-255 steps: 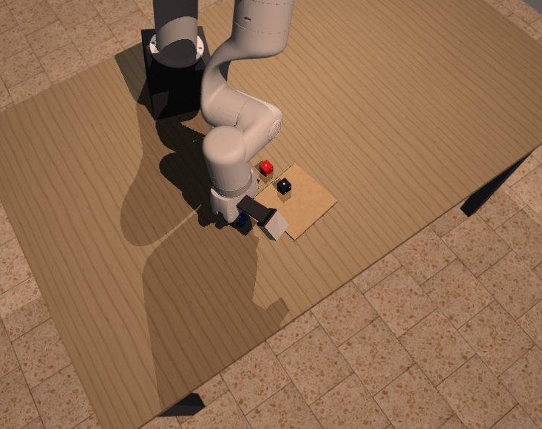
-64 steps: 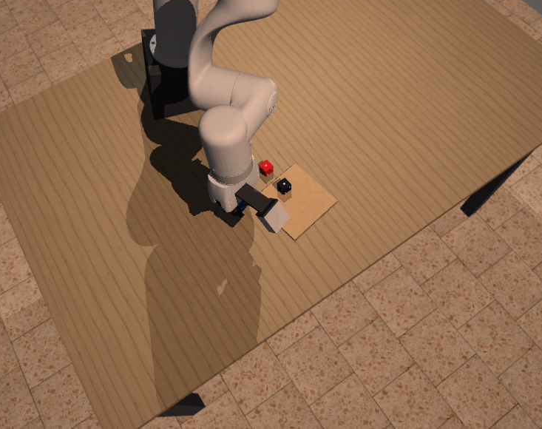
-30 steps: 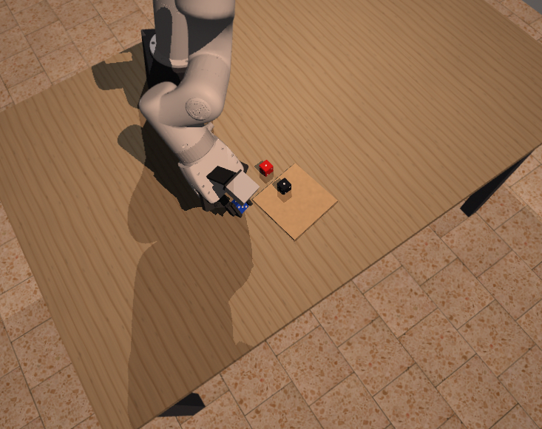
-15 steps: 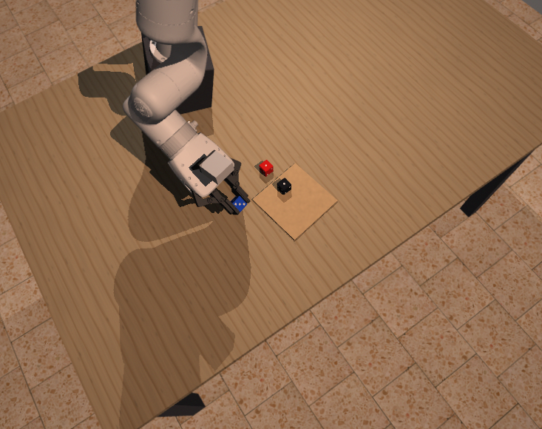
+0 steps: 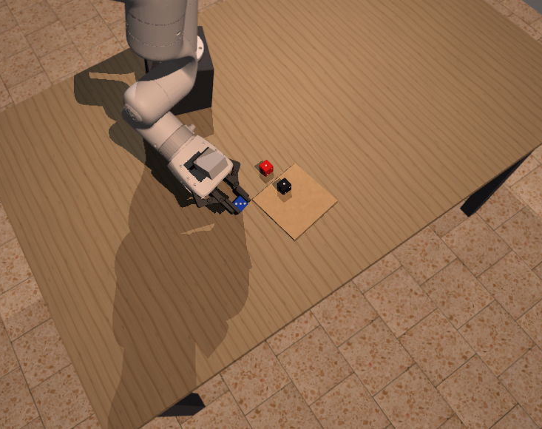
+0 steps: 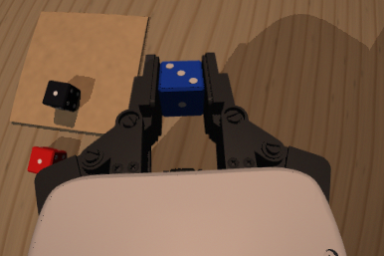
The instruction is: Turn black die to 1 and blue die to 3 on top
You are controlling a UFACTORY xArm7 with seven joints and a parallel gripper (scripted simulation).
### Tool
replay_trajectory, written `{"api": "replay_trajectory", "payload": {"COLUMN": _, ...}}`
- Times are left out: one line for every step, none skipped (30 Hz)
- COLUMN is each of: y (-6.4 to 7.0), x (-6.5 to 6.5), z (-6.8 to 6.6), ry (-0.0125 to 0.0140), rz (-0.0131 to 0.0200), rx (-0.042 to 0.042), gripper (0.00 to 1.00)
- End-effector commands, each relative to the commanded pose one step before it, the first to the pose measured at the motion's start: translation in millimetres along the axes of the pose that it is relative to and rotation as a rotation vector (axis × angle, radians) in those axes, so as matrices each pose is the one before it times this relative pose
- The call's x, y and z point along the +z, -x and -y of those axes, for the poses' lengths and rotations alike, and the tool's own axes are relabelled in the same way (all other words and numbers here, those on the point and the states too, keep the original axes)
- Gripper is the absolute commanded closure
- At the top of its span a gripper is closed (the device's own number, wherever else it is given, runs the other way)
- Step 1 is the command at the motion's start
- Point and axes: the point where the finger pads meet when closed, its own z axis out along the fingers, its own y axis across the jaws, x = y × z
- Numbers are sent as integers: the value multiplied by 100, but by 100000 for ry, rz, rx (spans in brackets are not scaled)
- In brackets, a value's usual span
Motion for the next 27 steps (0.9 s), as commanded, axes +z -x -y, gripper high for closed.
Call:
{"api": "replay_trajectory", "payload": {"y": 313, "x": 168, "z": -86, "ry": 147, "rz": -103, "rx": -87, "gripper": 79}}
{"api": "replay_trajectory", "payload": {"y": 165, "x": 88, "z": -1, "ry": -1, "rz": 1, "rx": -1, "gripper": 79}}
{"api": "replay_trajectory", "payload": {"y": 193, "x": 102, "z": 0, "ry": 1, "rz": -1, "rx": 1, "gripper": 79}}
{"api": "replay_trajectory", "payload": {"y": 218, "x": 116, "z": -1, "ry": -1, "rz": 1, "rx": -1, "gripper": 79}}
{"api": "replay_trajectory", "payload": {"y": 243, "x": 128, "z": 0, "ry": 1, "rz": -1, "rx": 1, "gripper": 79}}
{"api": "replay_trajectory", "payload": {"y": 265, "x": 141, "z": -2, "ry": -1, "rz": 1, "rx": -1, "gripper": 79}}
{"api": "replay_trajectory", "payload": {"y": 285, "x": 151, "z": -1, "ry": 0, "rz": 0, "rx": 0, "gripper": 79}}
{"api": "replay_trajectory", "payload": {"y": 301, "x": 160, "z": -1, "ry": 1, "rz": -1, "rx": 1, "gripper": 79}}
{"api": "replay_trajectory", "payload": {"y": 0, "x": 0, "z": 0, "ry": 0, "rz": 0, "rx": 0, "gripper": 79}}
{"api": "replay_trajectory", "payload": {"y": 0, "x": 0, "z": 0, "ry": 0, "rz": 0, "rx": 0, "gripper": 79}}
{"api": "replay_trajectory", "payload": {"y": 314, "x": 167, "z": -2, "ry": 0, "rz": 1, "rx": -1, "gripper": 79}}
{"api": "replay_trajectory", "payload": {"y": 324, "x": 172, "z": -1, "ry": 0, "rz": 0, "rx": 0, "gripper": 79}}
{"api": "replay_trajectory", "payload": {"y": 330, "x": 175, "z": -1, "ry": 0, "rz": 0, "rx": 0, "gripper": 79}}
{"api": "replay_trajectory", "payload": {"y": 332, "x": 176, "z": -1, "ry": 0, "rz": 0, "rx": 1, "gripper": 79}}
{"api": "replay_trajectory", "payload": {"y": 329, "x": 175, "z": -1, "ry": 0, "rz": 0, "rx": 0, "gripper": 79}}
{"api": "replay_trajectory", "payload": {"y": 323, "x": 172, "z": -2, "ry": 0, "rz": 0, "rx": 0, "gripper": 79}}
{"api": "replay_trajectory", "payload": {"y": 312, "x": 166, "z": -1, "ry": 0, "rz": 0, "rx": 0, "gripper": 79}}
{"api": "replay_trajectory", "payload": {"y": 298, "x": 158, "z": -1, "ry": 0, "rz": -1, "rx": 1, "gripper": 79}}
{"api": "replay_trajectory", "payload": {"y": 280, "x": 149, "z": -1, "ry": 0, "rz": 0, "rx": -1, "gripper": 79}}
{"api": "replay_trajectory", "payload": {"y": 258, "x": 137, "z": -1, "ry": 0, "rz": 0, "rx": 0, "gripper": 79}}
{"api": "replay_trajectory", "payload": {"y": 234, "x": 124, "z": -1, "ry": 0, "rz": 0, "rx": 0, "gripper": 79}}
{"api": "replay_trajectory", "payload": {"y": 208, "x": 111, "z": -1, "ry": 0, "rz": 0, "rx": -1, "gripper": 79}}
{"api": "replay_trajectory", "payload": {"y": 180, "x": 95, "z": 0, "ry": 0, "rz": 0, "rx": 0, "gripper": 79}}
{"api": "replay_trajectory", "payload": {"y": 151, "x": 80, "z": 0, "ry": 0, "rz": 0, "rx": 0, "gripper": 79}}
{"api": "replay_trajectory", "payload": {"y": 121, "x": 65, "z": -1, "ry": 0, "rz": 0, "rx": 0, "gripper": 79}}
{"api": "replay_trajectory", "payload": {"y": 0, "x": 0, "z": 0, "ry": 0, "rz": 0, "rx": 0, "gripper": 79}}
{"api": "replay_trajectory", "payload": {"y": 0, "x": 0, "z": 0, "ry": 0, "rz": 0, "rx": 0, "gripper": 79}}
